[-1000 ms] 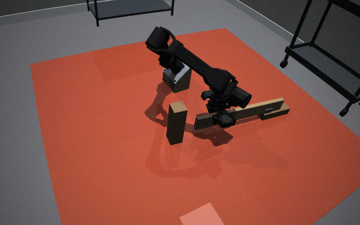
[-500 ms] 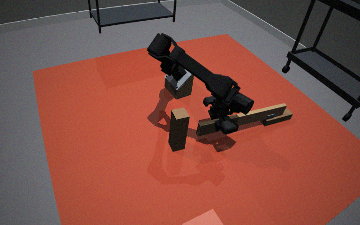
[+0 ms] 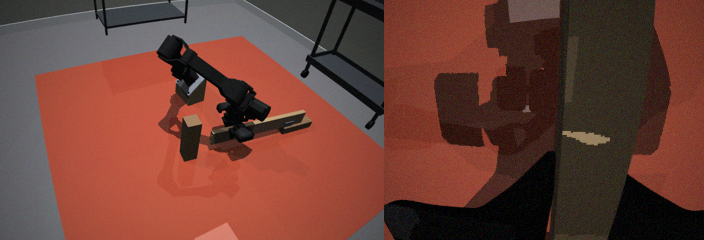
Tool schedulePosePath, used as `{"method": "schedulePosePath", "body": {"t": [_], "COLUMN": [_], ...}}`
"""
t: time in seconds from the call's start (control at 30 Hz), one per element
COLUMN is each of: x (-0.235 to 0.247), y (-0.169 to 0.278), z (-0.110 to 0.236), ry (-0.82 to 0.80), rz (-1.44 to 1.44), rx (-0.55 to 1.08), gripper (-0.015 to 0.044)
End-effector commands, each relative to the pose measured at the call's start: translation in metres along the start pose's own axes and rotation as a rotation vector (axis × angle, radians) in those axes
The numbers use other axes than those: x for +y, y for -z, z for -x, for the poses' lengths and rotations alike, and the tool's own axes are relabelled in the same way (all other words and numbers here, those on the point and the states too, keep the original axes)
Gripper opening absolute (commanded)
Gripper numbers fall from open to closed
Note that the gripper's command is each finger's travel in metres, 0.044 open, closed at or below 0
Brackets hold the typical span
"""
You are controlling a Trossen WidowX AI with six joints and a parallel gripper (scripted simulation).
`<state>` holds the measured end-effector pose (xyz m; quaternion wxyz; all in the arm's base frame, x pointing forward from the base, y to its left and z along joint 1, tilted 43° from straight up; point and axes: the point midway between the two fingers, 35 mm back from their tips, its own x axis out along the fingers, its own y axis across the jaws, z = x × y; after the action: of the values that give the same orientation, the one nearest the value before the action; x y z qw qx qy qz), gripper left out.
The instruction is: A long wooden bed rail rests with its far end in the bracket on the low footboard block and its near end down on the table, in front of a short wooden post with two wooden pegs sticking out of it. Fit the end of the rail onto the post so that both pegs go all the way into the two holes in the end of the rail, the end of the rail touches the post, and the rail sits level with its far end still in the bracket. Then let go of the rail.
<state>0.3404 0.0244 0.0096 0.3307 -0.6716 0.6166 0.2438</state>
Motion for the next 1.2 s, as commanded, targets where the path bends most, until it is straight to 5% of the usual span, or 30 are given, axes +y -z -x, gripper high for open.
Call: {"method": "schedulePosePath", "body": {"t": [0.0, 1.17], "x": [0.000, -0.001], "y": [-0.001, 0.010], "z": [0.003, 0.000], "ry": [0.004, 0.004], "rz": [0.003, 0.004], "rx": [-0.004, -0.003], "gripper": [0.0000, 0.0000]}}
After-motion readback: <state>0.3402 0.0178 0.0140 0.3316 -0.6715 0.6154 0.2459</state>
